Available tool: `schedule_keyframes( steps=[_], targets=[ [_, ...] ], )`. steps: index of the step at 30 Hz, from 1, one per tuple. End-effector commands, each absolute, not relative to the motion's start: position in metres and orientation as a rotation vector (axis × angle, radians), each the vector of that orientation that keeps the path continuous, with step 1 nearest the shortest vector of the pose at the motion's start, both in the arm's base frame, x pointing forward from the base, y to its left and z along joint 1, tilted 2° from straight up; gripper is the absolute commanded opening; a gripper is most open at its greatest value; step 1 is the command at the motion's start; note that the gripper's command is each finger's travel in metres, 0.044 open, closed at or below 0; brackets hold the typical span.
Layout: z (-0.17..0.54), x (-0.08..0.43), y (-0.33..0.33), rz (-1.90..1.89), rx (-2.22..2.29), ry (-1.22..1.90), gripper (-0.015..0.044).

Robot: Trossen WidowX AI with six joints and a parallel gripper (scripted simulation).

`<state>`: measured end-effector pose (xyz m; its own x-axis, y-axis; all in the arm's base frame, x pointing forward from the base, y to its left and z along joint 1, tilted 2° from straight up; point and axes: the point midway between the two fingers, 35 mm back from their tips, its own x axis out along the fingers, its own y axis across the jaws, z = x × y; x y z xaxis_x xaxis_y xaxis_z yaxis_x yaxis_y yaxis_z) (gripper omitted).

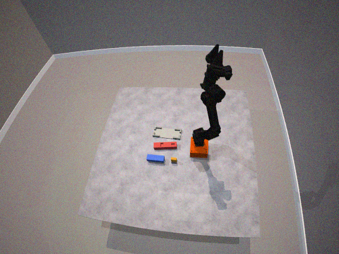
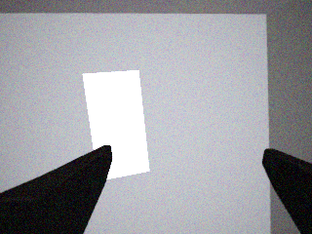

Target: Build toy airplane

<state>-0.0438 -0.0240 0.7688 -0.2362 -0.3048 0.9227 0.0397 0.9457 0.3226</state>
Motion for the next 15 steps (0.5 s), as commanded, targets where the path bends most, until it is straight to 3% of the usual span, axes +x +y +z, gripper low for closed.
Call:
schedule_keyframes(
  steps=[1,15],
  targets=[
    [0.757,-0.014,-0.078,-0.45,0.289,-1.65,0.044],
    [0.681,0.11,-0.198,-0.665,0.525,-1.15,0.044]
  ],
)
